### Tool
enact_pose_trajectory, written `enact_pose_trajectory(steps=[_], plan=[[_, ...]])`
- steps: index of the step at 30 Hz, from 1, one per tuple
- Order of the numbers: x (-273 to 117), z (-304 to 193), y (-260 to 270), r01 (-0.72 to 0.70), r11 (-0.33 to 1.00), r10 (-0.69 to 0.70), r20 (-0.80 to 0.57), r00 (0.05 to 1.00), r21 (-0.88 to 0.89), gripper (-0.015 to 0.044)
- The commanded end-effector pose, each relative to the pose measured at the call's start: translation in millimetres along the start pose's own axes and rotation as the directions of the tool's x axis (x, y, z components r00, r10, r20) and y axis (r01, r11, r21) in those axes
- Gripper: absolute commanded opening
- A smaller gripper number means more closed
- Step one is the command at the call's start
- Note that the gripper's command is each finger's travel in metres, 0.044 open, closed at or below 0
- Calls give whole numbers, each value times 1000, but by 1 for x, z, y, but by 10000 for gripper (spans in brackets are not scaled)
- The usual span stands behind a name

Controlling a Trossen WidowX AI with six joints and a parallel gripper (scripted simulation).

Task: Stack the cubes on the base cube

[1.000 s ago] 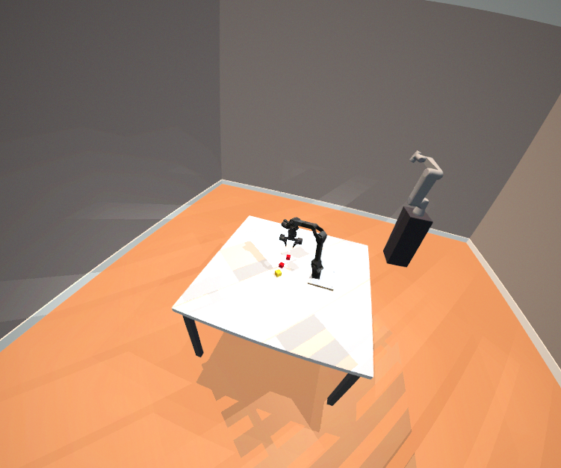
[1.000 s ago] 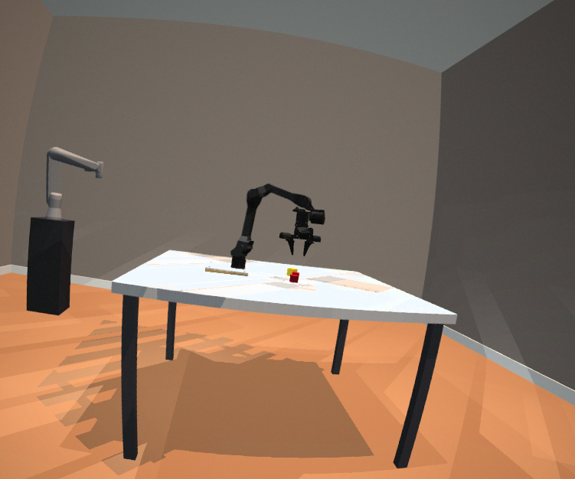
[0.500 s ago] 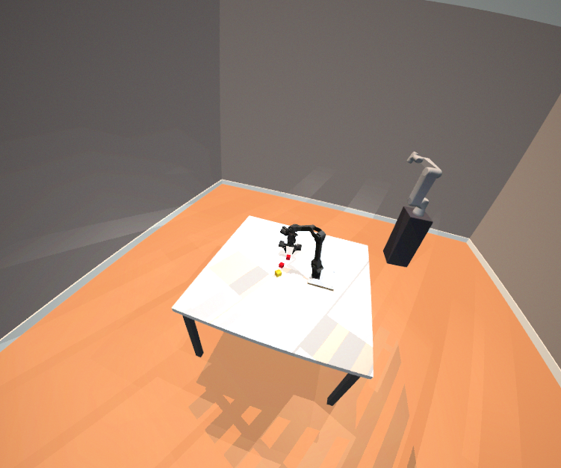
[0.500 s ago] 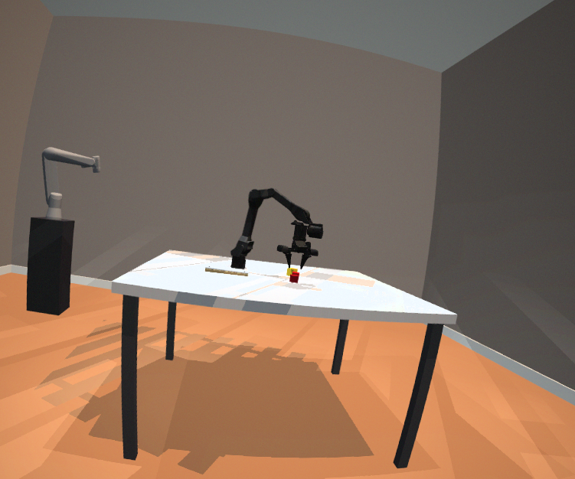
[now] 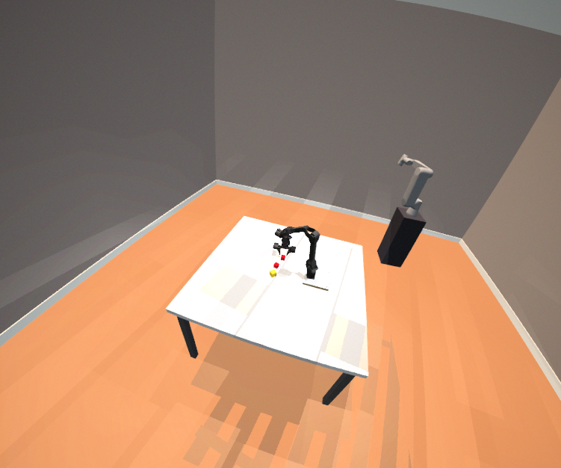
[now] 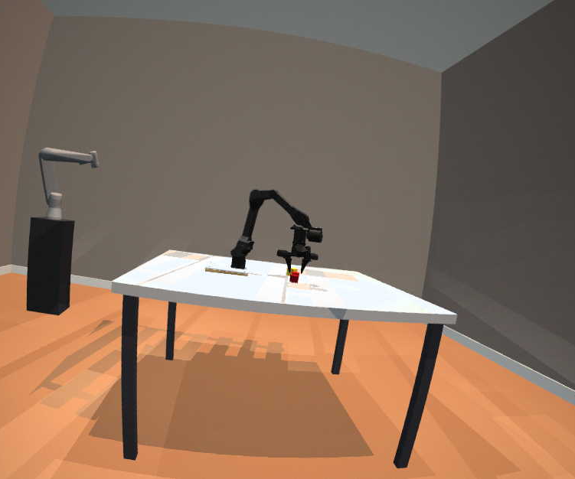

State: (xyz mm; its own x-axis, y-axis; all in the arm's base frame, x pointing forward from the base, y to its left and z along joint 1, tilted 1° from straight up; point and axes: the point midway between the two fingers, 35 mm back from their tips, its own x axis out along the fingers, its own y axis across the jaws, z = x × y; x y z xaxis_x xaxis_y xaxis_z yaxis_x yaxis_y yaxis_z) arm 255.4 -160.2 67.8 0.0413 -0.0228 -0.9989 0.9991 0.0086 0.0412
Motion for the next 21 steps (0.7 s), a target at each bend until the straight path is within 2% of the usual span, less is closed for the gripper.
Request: enact_pose_trajectory(steps=[1, 14, 20, 21], plan=[[8, -1, -2, 10, 1000, -10, -2, 1000, 4, 265], [27, -1, -3, 10, 1000, -10, -2, 1000, 4, 265], [27, -1, -3, 10, 1000, -10, -2, 1000, 4, 108], [27, -1, -3, 10, 1000, -10, -2, 1000, 4, 105]])
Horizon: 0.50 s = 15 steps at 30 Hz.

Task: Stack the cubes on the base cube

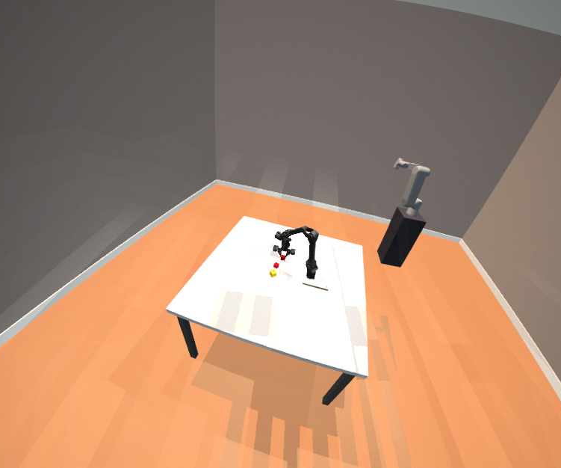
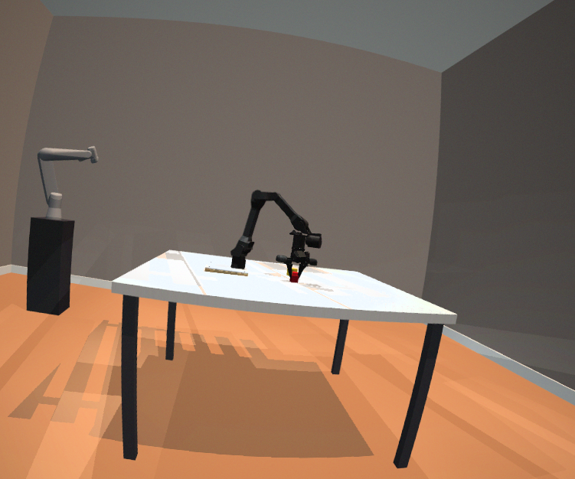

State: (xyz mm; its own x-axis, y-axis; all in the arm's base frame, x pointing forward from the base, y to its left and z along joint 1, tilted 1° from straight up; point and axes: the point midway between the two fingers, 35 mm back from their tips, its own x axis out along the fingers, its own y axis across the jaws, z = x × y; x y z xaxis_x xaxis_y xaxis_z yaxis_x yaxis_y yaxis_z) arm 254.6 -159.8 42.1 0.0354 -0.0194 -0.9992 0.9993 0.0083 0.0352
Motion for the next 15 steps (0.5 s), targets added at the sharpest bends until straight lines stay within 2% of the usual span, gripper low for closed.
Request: enact_pose_trajectory(steps=[1, 15], plan=[[1, 0, -1, 4, 1000, -4, 1, 1000, 4, 105], [-34, 3, 4, 4, 1000, -4, 1, 1000, 4, 105]])
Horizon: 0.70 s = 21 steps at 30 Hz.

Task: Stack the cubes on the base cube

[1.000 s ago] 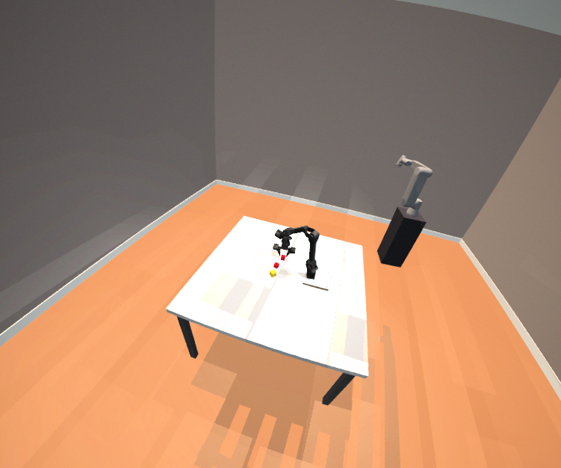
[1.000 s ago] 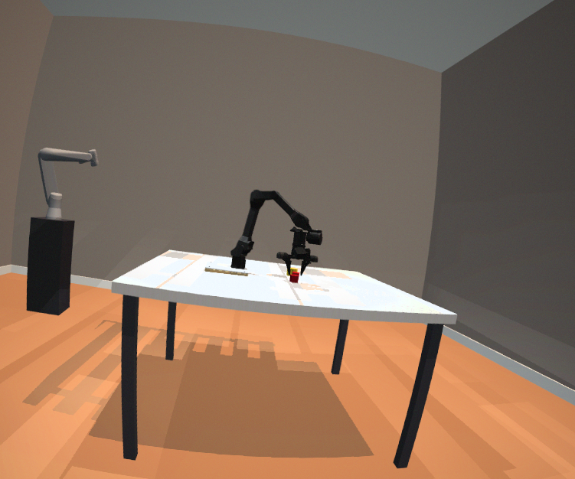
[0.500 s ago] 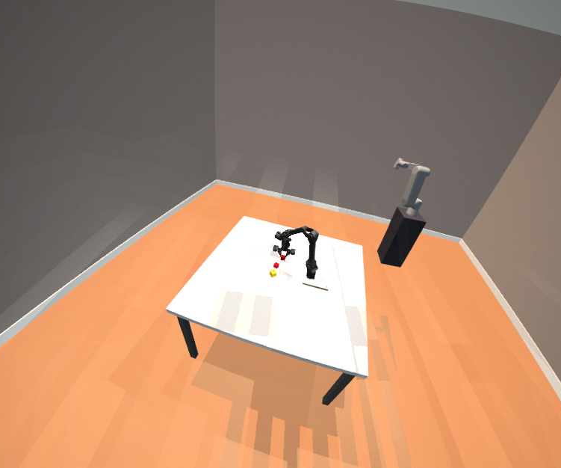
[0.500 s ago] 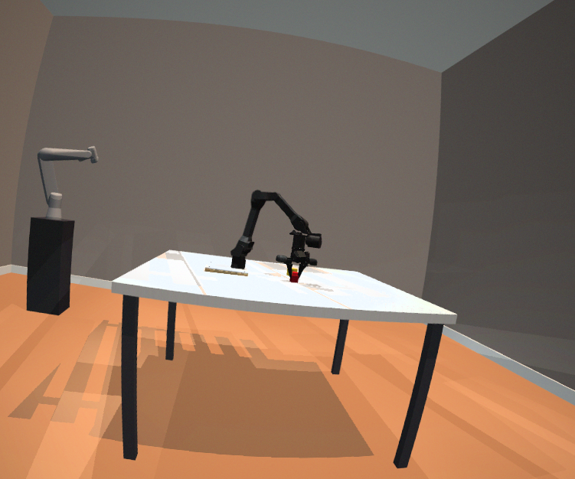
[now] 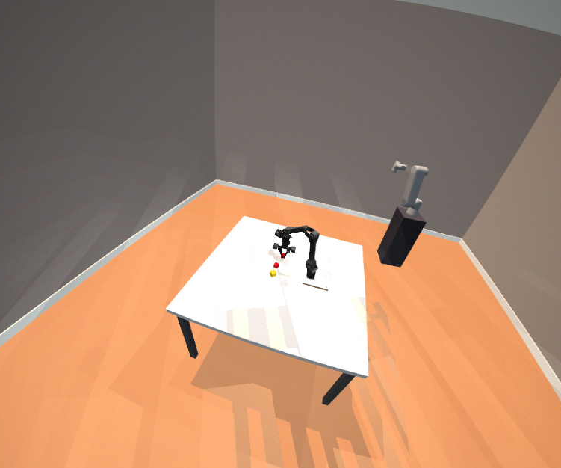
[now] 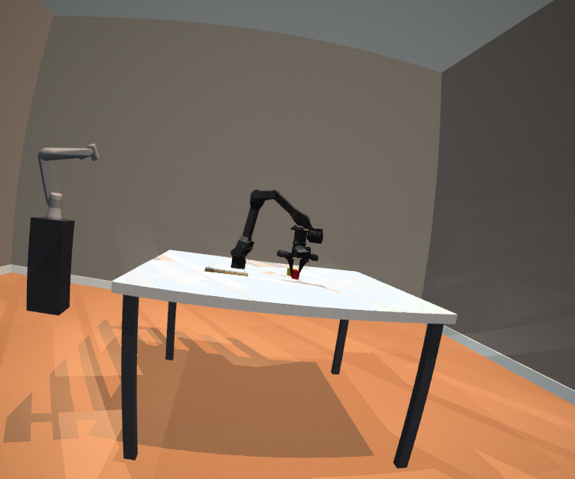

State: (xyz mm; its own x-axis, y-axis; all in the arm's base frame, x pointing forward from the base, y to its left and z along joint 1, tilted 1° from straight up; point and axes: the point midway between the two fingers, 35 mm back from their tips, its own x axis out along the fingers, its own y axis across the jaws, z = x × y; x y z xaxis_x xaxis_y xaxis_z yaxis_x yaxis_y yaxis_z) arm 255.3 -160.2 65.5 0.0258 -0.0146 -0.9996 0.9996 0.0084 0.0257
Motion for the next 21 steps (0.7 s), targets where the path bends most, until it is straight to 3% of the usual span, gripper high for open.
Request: enact_pose_trajectory(steps=[1, 21], plan=[[-13, 2, 3, -6, 1000, 6, 6, 1000, 5, 105], [-77, -1, 0, -6, 1000, 6, 6, 1000, 5, 105]])
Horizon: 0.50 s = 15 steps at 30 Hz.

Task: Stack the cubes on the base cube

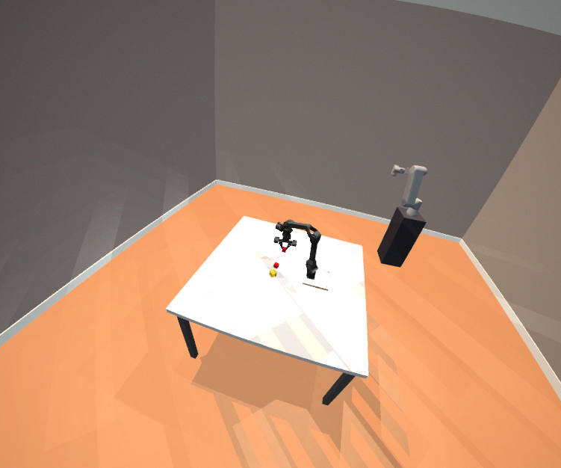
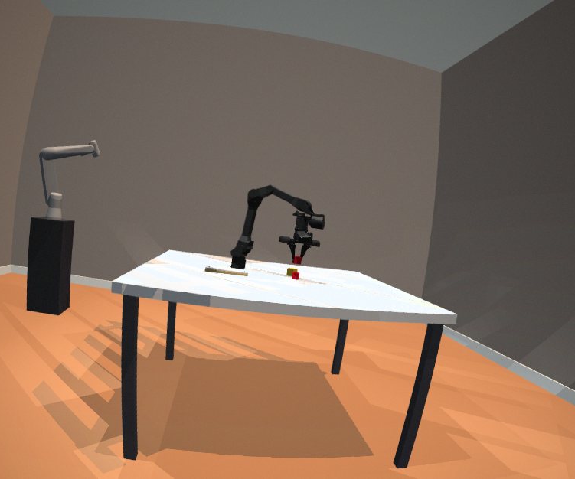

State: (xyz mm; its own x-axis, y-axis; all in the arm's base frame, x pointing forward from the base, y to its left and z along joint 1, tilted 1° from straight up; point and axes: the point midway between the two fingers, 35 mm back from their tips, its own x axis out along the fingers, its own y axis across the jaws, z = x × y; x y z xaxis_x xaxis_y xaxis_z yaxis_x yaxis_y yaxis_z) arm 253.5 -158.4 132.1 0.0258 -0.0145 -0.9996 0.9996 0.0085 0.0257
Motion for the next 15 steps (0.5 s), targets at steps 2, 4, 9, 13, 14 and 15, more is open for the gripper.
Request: enact_pose_trajectory(steps=[2, 4, 9, 13, 14, 15], plan=[[-16, 0, -1, -6, 1000, 6, 6, 1000, 5, 105], [-19, -1, -1, -6, 1000, 6, 6, 1000, 5, 105], [-17, -6, 3, -13, 1000, 13, 4, 1000, -27, 105], [-15, -16, 11, -26, 996, 26, 0, 1000, -88, 105], [-15, -18, 13, -29, 994, 29, -1, 1000, -103, 105], [-14, -21, 14, -32, 993, 32, -3, 999, -118, 105]])
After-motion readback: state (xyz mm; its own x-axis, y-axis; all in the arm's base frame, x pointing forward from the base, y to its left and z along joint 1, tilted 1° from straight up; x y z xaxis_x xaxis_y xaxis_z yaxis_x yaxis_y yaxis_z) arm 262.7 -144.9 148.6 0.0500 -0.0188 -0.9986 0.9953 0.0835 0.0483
